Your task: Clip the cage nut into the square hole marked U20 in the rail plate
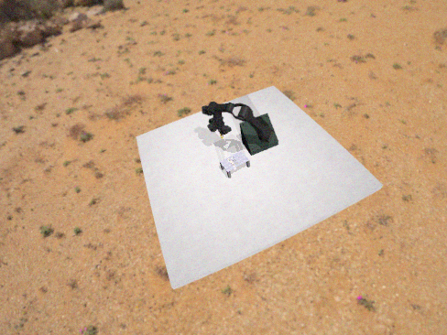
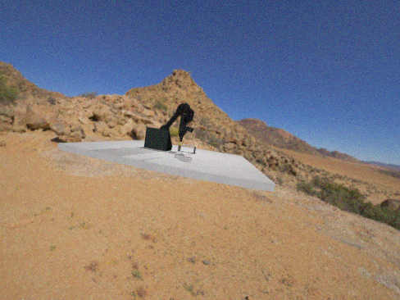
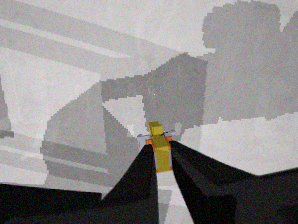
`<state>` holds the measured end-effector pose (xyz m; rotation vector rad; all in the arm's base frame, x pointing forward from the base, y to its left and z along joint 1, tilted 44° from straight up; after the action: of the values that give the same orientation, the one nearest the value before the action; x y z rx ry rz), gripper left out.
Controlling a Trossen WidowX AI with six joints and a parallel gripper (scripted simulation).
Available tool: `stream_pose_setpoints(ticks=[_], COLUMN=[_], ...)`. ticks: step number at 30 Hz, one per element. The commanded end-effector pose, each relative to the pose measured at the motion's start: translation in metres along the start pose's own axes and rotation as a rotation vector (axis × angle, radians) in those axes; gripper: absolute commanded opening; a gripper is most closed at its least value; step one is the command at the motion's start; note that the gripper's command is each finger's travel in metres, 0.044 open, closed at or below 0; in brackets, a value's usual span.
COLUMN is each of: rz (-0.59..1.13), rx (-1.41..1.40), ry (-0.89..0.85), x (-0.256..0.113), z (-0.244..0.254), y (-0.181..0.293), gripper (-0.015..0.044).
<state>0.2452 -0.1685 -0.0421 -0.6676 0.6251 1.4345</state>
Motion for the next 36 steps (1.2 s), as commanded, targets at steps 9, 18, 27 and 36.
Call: stream_pose_setpoints(ticks=[9,18,27,36], rz=[0.004,0.004,0.002,0.002], rx=[-0.005,0.023,0.024,0.059], ry=[0.002,0.010,0.013,0.006], x=[-0.035,-0.041,-0.042,-0.040], z=[0.000,0.045,0.099,0.153], y=[-0.001,-0.017,-0.027,-0.028], gripper=[0.0023,0.0023,0.0023,0.0023])
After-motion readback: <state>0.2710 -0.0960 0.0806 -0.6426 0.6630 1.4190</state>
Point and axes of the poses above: the point midway between the two fingers, 35 mm back from their tips, its own x axis out along the fingers, its own z axis across the jaws, y = z × x, the point moved 2 cm from there along -x, back along the fingers, and after that the axes turned 14 degrees about x, right-handed, at the moved point
